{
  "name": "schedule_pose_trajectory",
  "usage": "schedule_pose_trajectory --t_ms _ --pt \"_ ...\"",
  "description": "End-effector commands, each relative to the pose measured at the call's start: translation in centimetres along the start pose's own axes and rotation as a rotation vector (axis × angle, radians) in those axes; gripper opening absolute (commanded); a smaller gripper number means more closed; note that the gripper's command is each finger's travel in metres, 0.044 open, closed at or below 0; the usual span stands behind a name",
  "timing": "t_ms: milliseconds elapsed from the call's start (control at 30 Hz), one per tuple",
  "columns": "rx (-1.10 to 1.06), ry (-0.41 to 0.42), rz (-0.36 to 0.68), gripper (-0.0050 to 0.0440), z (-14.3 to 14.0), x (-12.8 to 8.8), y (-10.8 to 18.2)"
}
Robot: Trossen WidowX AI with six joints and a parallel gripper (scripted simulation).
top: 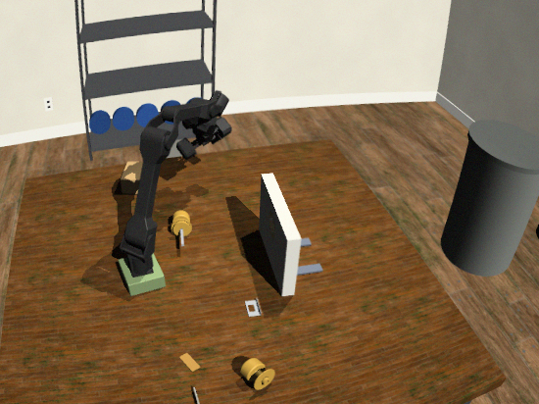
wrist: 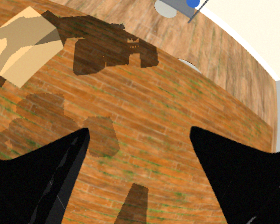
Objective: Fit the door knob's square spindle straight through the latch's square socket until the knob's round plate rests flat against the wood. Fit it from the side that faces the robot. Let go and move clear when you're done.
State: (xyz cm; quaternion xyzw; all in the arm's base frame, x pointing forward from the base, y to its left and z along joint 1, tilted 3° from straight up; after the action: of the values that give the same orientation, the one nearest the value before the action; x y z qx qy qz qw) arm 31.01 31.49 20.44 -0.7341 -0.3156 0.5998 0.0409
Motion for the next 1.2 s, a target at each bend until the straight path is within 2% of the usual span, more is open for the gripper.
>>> schedule_pose_trajectory --t_ms 0,533,567,600,733,967,1033,1100,1167 --pt "0.0 0.0 0.0 0.04 0.0 0.0 0.0" --pt "0.0 0.0 0.0 0.04 0.0 0.0 0.0" --pt "0.0 0.0 0.0 0.0424 -0.1 -0.2 -0.1" --pt "0.0 0.0 0.0 0.044 -0.2 -0.7 -0.4" --pt "0.0 0.0 0.0 0.044 -1.0 -4.1 -2.1" --pt "0.019 0.005 0.003 0.044 -1.0 -4.4 -2.0" --pt "0.174 0.045 0.026 0.044 -1.0 -5.8 -0.6" --pt "0.174 0.045 0.026 0.044 -1.0 -5.8 -0.6" --pt "0.4 0.11 0.051 0.044 -0.6 -7.9 1.4"
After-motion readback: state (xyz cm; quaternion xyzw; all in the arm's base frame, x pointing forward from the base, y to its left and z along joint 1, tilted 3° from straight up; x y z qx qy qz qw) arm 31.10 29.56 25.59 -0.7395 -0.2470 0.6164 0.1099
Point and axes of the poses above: the point midway between the two fingers, 35 mm back from their tips, its own x axis out along the fingers, its own z axis across the jaws, y = z × x, the point moved 10 cm from there along -x, back along the fingers, and after that the axes turned 5 degrees about -x, right-handed, at the moved point
